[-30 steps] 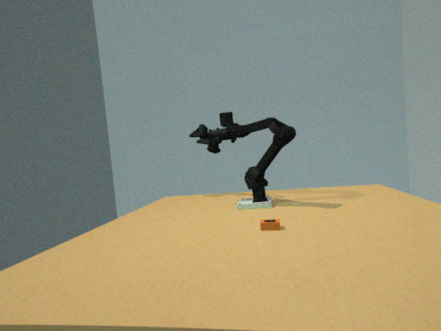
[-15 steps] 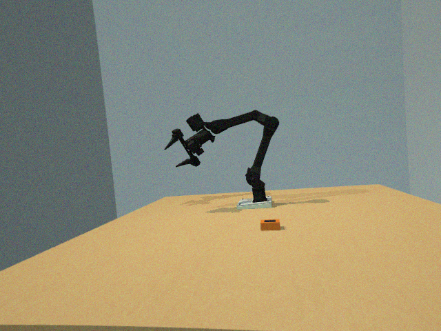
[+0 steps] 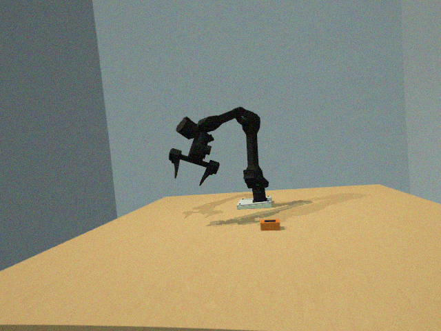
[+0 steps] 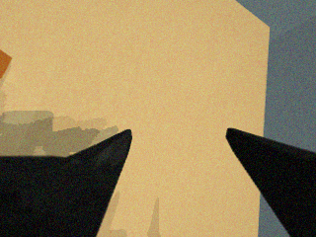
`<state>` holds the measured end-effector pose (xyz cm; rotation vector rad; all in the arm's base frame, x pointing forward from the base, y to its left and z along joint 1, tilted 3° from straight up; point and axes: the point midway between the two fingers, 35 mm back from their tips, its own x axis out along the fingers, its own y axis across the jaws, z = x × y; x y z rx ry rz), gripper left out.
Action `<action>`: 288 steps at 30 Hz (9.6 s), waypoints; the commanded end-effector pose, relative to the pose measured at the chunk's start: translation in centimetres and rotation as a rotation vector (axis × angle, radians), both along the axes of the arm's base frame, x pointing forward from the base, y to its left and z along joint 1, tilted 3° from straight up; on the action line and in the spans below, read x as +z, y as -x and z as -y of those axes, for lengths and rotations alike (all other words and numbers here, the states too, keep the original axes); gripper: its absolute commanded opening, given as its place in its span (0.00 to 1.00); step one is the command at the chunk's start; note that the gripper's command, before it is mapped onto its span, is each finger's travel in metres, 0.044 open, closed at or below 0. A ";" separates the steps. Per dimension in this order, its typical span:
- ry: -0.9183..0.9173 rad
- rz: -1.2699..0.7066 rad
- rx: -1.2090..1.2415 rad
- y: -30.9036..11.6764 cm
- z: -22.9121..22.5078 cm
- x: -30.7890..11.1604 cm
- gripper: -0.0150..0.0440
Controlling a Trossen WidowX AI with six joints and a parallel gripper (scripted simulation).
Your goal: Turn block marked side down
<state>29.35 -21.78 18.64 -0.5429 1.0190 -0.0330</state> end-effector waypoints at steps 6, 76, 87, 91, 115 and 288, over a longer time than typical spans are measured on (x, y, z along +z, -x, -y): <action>-0.255 -0.162 -0.090 -5.3 -9.5 -3.5 1.00; -0.348 -0.488 -0.360 -7.2 -26.5 -16.5 0.69; -0.348 -0.488 -0.360 -7.2 -26.5 -16.5 0.56; -0.348 -0.488 -0.360 -7.2 -26.5 -16.4 0.48; -0.378 -0.256 -0.295 -7.5 -26.8 -14.4 0.25; -0.404 -0.030 -0.237 -6.2 -27.1 -9.3 1.00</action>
